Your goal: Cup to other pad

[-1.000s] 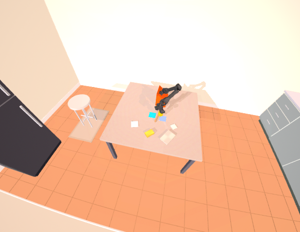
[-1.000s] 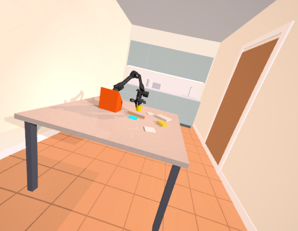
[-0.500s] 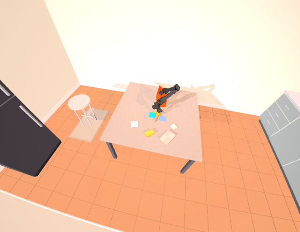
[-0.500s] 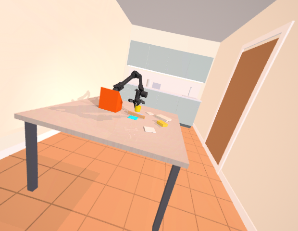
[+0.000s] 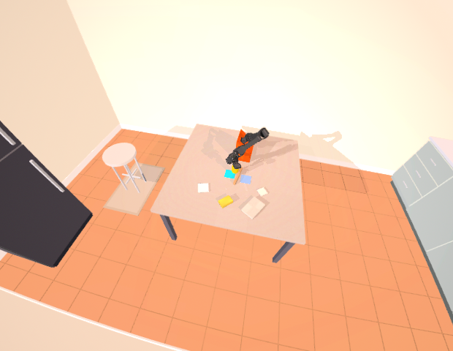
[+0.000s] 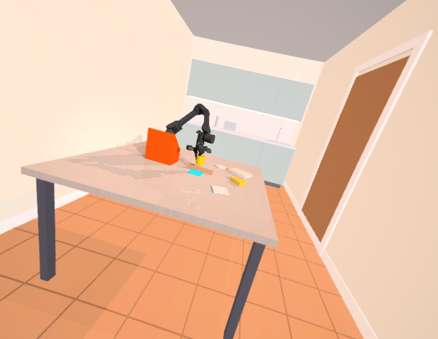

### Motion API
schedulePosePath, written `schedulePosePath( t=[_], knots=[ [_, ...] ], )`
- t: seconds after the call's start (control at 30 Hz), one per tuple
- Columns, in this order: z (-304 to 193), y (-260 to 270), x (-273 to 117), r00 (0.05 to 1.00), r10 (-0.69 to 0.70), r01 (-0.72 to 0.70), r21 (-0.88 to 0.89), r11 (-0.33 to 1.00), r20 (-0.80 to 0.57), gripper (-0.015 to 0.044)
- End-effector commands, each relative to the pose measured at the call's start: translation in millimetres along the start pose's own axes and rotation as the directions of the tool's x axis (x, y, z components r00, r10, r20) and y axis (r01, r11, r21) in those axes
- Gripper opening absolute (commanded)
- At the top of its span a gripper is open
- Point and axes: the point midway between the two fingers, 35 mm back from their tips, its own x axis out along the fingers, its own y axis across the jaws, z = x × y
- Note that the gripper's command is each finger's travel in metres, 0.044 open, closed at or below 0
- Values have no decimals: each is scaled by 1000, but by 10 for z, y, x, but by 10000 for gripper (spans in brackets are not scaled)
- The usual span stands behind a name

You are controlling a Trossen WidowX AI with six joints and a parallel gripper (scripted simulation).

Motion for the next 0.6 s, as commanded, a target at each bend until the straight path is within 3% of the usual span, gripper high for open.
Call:
schedulePosePath(
  t=[0.0,0.57],
  knots=[
    [93,-68,-14,1000,-1,1,-2,1000,5,0],
    [353,-294,-20,1000,-1,1,-2,1000,6,0]
  ],
)
